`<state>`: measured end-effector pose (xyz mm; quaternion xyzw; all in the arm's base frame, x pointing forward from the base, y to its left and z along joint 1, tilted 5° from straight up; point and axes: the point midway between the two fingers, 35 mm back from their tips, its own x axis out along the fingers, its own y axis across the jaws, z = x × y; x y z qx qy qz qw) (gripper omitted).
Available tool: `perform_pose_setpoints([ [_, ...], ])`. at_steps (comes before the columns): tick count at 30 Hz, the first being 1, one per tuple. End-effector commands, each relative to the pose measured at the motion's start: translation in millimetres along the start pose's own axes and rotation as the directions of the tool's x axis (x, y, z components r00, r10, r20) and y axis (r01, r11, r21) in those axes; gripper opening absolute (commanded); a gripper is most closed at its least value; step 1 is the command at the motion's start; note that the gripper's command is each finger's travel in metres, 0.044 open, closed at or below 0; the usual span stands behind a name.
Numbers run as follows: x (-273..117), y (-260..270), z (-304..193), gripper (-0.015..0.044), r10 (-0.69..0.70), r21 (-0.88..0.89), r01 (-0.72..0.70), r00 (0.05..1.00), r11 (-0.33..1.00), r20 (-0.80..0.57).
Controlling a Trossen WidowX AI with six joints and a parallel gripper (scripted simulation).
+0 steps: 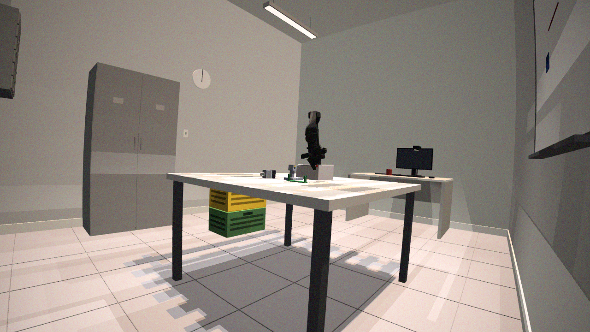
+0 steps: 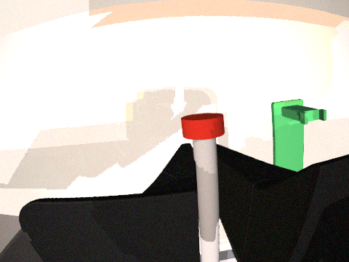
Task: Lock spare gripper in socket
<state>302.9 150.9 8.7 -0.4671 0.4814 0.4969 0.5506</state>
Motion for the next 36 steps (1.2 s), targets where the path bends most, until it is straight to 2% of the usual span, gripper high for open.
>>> perform_pose_setpoints([
  [1, -8.6, -0.2, 1.5, 0.0000, -0.002, 0.001, 0.002, 1.000, 1.000, 0.001],
  [13, -7.7, -1.0, 1.9, 0.0000, 0.005, -0.002, -0.005, 1.000, 1.000, -0.003],
  [36, -12.0, -65.7, 34.1, 0.0000, 0.001, -0.022, -0.001, 1.000, 1.000, 0.001],
])
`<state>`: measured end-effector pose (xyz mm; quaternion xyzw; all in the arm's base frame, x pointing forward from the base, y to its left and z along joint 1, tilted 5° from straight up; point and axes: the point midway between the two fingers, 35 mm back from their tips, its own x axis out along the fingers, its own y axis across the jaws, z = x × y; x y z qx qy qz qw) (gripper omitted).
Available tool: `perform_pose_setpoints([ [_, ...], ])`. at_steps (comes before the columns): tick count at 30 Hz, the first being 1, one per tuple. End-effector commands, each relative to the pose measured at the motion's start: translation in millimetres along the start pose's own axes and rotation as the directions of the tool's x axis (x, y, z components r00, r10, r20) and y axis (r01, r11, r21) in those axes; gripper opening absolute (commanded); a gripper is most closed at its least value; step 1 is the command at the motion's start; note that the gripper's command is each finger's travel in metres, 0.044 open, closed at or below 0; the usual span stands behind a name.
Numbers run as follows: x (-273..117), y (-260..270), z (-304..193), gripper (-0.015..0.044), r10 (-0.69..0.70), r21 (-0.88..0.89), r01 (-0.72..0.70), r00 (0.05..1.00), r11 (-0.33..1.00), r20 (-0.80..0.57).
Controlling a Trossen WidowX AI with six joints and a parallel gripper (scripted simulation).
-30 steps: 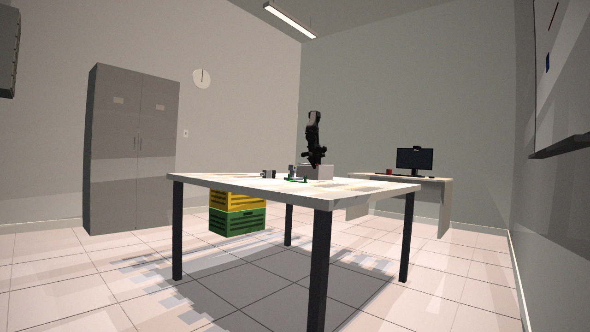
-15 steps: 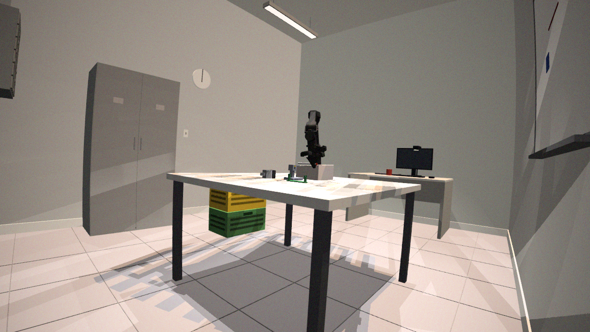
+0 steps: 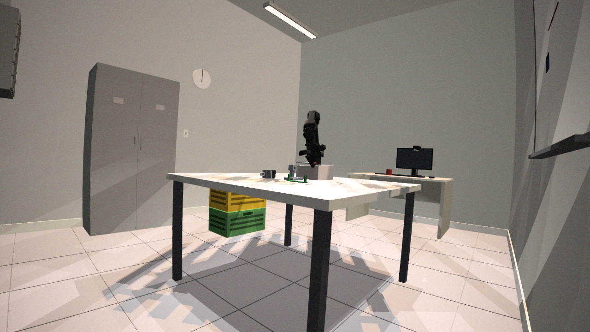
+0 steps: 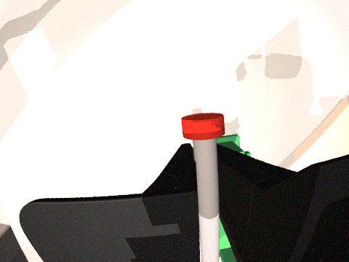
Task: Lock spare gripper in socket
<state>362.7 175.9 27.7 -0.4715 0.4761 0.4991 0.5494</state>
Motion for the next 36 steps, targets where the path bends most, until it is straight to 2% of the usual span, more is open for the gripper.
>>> perform_pose_setpoints([
  [1, 2.0, -9.7, 4.4, 0.0000, 0.006, -0.010, -0.006, 1.000, 1.000, -0.002],
  [11, 3.3, -33.3, 15.0, 0.0000, 0.005, -0.018, -0.005, 1.000, 1.000, 0.000],
  [36, 33.1, -35.0, 10.8, 0.0000, -0.016, -0.022, 0.016, 1.000, 1.000, 0.008],
])
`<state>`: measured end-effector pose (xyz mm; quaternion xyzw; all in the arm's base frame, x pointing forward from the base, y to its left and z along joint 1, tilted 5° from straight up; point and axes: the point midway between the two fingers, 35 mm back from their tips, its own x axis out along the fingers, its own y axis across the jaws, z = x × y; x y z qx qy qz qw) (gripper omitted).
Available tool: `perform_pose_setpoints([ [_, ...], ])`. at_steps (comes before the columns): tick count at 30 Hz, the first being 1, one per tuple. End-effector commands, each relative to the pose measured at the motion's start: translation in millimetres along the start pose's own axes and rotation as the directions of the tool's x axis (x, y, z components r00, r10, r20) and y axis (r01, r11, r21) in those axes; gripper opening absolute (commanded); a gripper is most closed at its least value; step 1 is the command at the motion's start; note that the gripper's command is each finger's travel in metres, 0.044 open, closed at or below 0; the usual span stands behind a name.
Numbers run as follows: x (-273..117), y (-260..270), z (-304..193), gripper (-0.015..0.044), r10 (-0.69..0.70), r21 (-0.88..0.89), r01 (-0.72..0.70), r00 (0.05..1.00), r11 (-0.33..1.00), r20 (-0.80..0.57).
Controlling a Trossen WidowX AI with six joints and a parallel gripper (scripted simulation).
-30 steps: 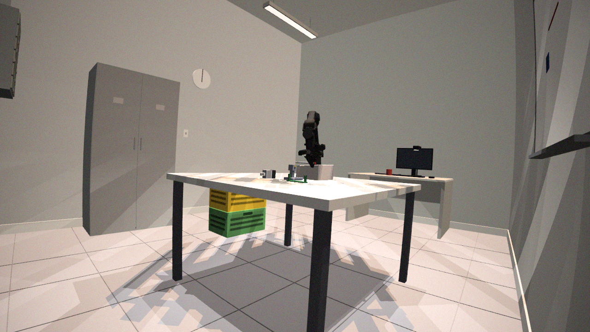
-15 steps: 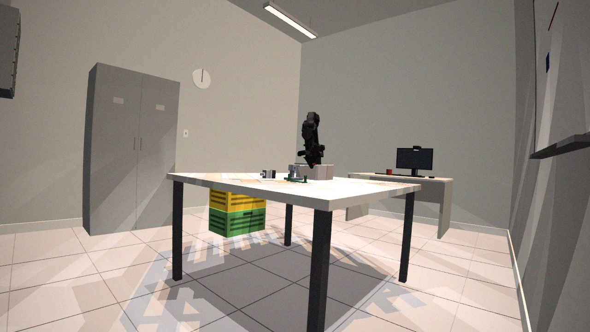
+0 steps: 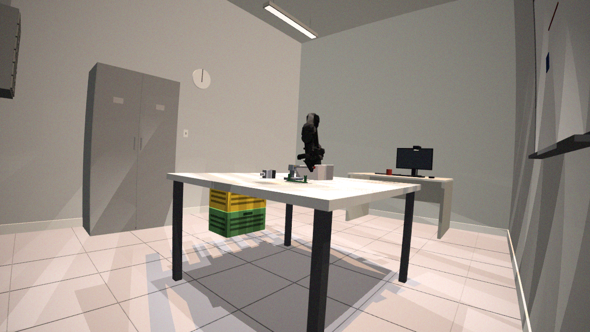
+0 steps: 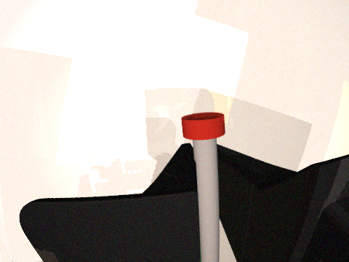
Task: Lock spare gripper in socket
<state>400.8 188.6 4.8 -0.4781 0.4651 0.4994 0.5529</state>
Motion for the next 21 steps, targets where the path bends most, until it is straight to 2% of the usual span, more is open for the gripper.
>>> perform_pose_setpoints([
  [1, 8.5, 1.4, -1.8, 0.0000, 0.003, -0.007, -0.003, 1.000, 1.000, -0.001],
  [21, 35.6, 2.0, -6.6, 0.0000, -0.017, -0.010, 0.017, 1.000, 1.000, 0.009],
])
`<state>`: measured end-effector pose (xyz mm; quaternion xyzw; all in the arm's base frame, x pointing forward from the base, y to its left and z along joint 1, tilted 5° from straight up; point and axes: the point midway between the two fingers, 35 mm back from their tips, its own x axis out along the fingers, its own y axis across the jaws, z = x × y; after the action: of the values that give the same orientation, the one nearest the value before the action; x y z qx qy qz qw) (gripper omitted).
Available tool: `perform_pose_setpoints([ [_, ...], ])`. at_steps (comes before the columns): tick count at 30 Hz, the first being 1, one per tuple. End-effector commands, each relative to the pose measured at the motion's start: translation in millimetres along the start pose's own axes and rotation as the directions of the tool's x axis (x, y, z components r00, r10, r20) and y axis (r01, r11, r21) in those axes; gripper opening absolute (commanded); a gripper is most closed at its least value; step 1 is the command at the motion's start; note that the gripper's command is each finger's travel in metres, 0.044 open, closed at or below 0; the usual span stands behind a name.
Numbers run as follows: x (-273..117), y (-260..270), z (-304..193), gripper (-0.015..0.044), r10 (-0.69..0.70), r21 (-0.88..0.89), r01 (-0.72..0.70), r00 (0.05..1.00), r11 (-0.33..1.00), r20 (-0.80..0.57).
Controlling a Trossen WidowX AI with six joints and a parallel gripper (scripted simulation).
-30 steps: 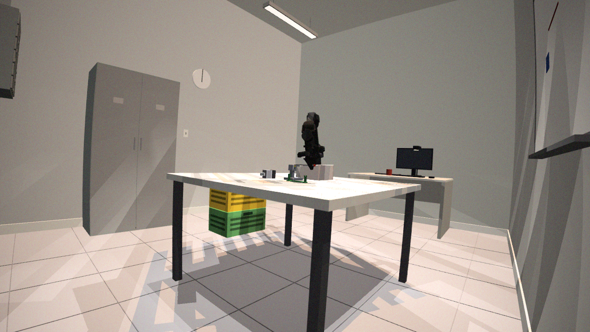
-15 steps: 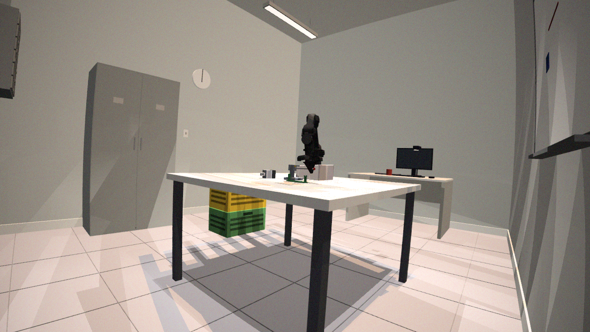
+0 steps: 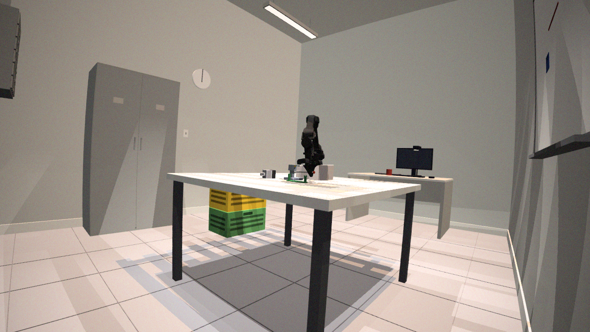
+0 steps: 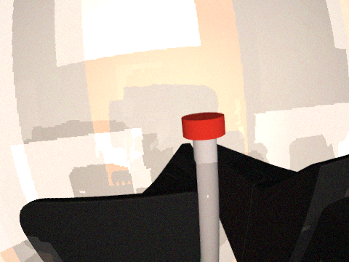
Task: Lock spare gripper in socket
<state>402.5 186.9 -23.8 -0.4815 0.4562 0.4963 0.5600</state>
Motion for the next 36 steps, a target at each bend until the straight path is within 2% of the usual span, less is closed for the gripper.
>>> perform_pose_setpoints([
  [1, 8.7, 2.2, -2.1, 0.0000, 0.004, -0.007, -0.004, 1.000, 1.000, -0.001],
  [32, 15.6, 2.5, -3.5, 0.0000, -0.002, -0.008, 0.002, 1.000, 1.000, 0.002],
  [36, 14.9, 2.6, -3.5, 0.0105, -0.002, -0.001, 0.002, 1.000, 1.000, 0.001],
])
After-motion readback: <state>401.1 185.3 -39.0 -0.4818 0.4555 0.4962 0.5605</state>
